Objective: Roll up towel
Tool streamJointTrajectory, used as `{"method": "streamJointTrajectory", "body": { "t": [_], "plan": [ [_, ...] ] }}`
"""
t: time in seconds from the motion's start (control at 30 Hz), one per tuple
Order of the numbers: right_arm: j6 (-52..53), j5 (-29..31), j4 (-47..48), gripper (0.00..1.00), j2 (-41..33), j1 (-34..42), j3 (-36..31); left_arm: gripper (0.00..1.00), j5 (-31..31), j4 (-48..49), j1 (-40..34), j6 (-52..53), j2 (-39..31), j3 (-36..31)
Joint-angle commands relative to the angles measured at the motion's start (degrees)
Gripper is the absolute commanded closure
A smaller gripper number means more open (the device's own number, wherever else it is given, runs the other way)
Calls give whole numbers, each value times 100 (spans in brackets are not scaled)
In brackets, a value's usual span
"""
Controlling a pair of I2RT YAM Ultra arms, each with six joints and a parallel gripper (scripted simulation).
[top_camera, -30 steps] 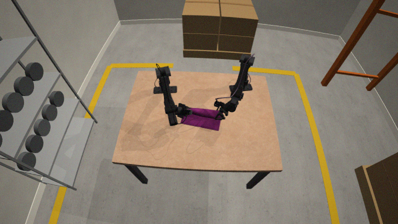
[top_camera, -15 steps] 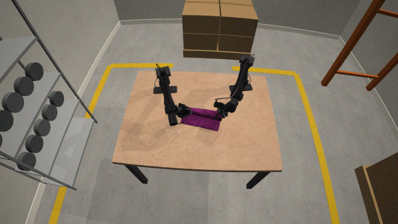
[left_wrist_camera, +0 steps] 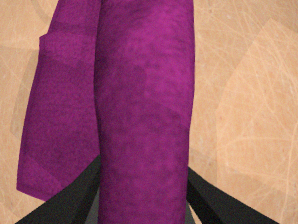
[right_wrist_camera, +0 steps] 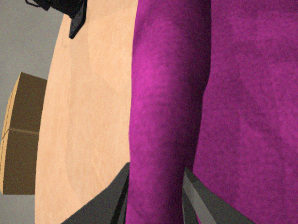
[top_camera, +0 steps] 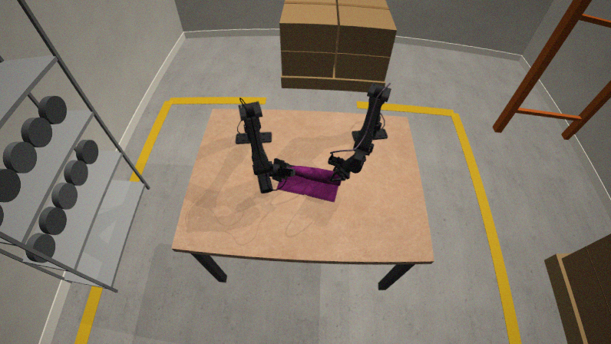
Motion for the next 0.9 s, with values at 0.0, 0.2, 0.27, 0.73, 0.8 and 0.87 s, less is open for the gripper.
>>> {"method": "streamJointTrajectory", "body": {
  "t": [0.0,0.2,0.27,0.73,0.8,0.87],
  "plan": [
    [-73,25,-15,66,128,-15,86,63,35,92,-51,-41,36,164],
    [-72,25,-39,56,113,-14,95,64,35,93,-51,-41,36,164],
    [-71,25,-74,49,89,-14,108,64,35,93,-51,-41,36,164],
    [-118,39,-322,15,-25,-48,205,64,40,56,-49,-43,47,187],
    [-241,74,-504,15,-22,-137,294,64,56,-49,-43,-48,75,254],
    [-409,124,-753,15,-17,-261,421,64,79,-212,-34,-59,122,359]
  ]
}}
